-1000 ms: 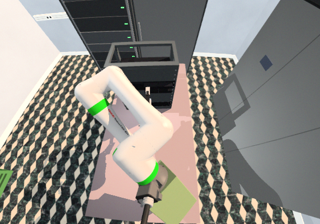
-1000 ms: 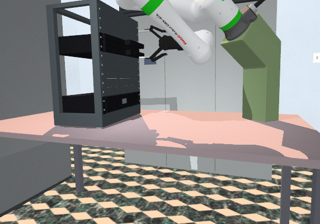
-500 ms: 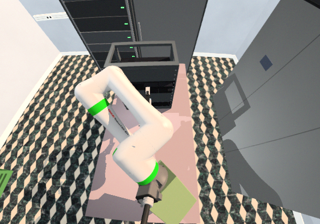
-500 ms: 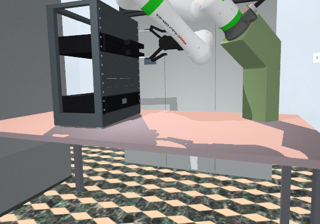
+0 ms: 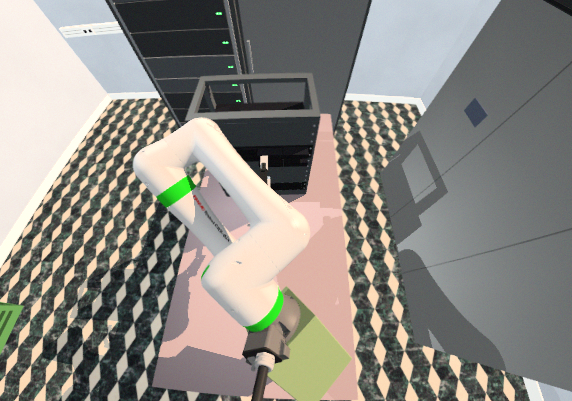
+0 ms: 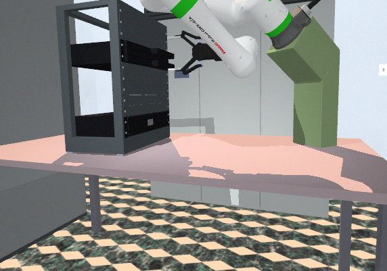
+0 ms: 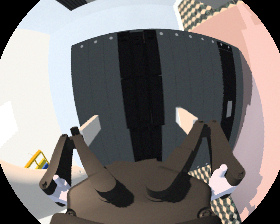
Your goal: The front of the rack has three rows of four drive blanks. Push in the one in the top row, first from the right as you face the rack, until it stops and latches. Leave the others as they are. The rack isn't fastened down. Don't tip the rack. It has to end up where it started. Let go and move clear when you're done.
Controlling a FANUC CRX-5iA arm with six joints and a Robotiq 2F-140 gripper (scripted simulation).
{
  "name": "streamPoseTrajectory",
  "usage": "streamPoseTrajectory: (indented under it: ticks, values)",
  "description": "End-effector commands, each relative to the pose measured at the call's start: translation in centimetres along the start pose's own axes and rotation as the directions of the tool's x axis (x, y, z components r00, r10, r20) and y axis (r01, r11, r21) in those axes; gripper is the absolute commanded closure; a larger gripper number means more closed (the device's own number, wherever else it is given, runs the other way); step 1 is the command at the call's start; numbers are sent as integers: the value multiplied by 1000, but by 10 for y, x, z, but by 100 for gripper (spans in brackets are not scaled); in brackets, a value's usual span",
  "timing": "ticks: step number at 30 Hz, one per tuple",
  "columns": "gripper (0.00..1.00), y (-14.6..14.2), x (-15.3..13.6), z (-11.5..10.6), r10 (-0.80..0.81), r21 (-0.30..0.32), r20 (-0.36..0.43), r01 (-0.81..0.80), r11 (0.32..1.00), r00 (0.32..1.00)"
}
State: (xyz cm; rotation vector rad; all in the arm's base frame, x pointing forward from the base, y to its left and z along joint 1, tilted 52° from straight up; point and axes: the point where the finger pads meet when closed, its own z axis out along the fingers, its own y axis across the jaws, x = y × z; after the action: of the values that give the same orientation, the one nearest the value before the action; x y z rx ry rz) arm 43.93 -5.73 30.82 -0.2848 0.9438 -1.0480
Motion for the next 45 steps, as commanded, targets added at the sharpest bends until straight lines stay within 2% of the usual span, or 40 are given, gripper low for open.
streamPoseTrajectory:
  ticks: [1,11,12,45]
  values:
    - [0,-1,0,0,-1,1,0,1,1000,1000]
    - [0,-1,0,0,-1,1,0,1,1000,1000]
    - [90,-1,0,0,-1,1,0,1,1000,1000]
    - [90,-1,0,0,-1,1,0,1,1000,1000]
